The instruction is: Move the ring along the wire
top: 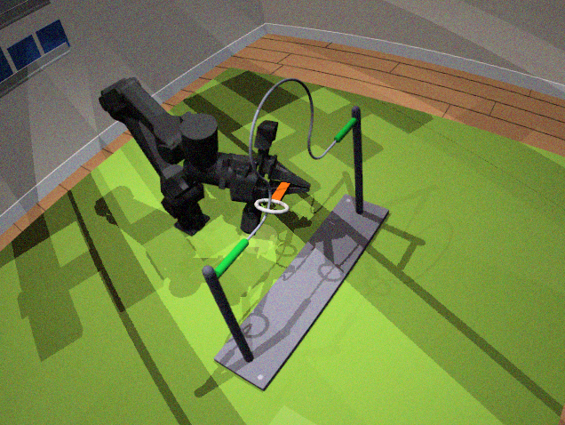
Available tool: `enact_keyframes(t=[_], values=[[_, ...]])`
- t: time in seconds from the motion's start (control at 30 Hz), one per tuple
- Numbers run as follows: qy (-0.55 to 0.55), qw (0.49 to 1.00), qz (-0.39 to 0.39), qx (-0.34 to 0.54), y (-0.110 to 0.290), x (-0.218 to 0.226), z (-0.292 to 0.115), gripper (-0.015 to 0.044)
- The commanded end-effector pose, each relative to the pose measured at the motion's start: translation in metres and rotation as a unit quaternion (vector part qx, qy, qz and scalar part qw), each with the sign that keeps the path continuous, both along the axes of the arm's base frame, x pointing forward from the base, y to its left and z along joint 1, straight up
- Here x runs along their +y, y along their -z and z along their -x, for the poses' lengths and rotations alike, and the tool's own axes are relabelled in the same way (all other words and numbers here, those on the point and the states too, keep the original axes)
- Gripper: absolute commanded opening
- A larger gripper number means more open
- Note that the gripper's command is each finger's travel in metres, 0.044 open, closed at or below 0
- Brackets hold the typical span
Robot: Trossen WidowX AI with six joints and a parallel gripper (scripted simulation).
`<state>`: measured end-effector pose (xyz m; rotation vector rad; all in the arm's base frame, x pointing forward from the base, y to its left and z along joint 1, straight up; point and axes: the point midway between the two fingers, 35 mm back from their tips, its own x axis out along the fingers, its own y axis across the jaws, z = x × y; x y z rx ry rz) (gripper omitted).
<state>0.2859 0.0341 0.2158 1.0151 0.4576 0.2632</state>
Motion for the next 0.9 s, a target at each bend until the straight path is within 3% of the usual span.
enact_keyframes(t=[0.0, 0.87], values=[[-0.012, 1.000, -0.021, 0.000, -0.013, 0.002, 0.005, -0.0150], [-0.051, 0.986, -0.157, 0.026, -0.054, 0.012, 0.015, -0.0150]])
